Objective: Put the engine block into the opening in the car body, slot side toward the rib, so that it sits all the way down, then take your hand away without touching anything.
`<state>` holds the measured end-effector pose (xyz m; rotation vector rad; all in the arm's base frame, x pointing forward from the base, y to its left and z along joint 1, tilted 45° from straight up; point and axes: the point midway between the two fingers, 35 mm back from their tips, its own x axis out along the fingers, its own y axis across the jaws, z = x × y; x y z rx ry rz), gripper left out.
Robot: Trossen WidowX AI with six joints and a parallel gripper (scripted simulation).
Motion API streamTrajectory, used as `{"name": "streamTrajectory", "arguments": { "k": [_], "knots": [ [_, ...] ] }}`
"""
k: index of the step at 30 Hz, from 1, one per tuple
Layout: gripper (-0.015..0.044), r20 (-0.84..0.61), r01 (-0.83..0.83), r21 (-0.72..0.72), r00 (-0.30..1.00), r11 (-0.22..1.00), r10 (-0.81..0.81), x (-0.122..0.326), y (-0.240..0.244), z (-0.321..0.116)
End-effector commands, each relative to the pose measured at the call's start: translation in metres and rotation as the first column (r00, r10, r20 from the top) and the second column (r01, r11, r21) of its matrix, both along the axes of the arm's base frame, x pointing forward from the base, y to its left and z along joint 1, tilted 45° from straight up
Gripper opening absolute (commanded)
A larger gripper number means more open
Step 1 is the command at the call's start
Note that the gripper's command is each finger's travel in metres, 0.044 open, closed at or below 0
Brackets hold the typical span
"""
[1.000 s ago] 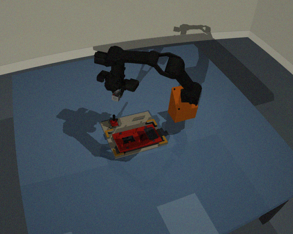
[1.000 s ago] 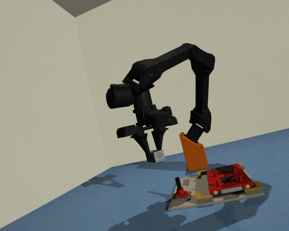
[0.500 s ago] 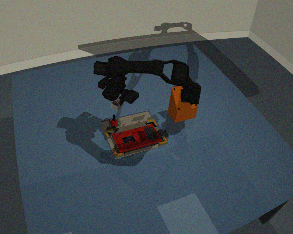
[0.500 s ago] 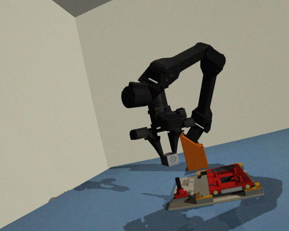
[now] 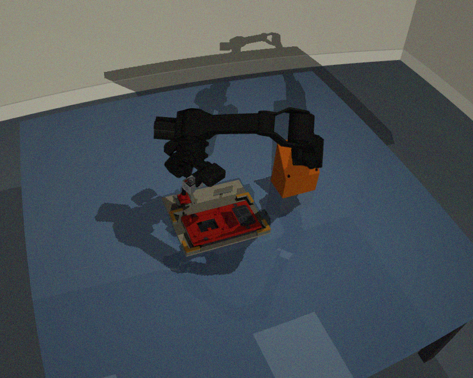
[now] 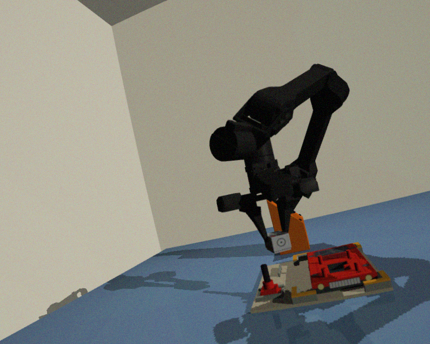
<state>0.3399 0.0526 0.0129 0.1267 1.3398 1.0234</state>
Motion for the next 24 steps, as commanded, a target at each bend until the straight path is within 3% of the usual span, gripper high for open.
{"name": "streamTrajectory", "arguments": {
  "k": [1, 24],
  "knots": [
    [0.0000, -0.030, 0.039, 0.001, 0.999, 0.999, -0.039, -0.002, 0.010, 0.005],
    [0.0000, -0.222, 0.232, -0.030, 0.947, 0.972, -0.233, -0.022, 0.073, 0.035]
  ]
}}
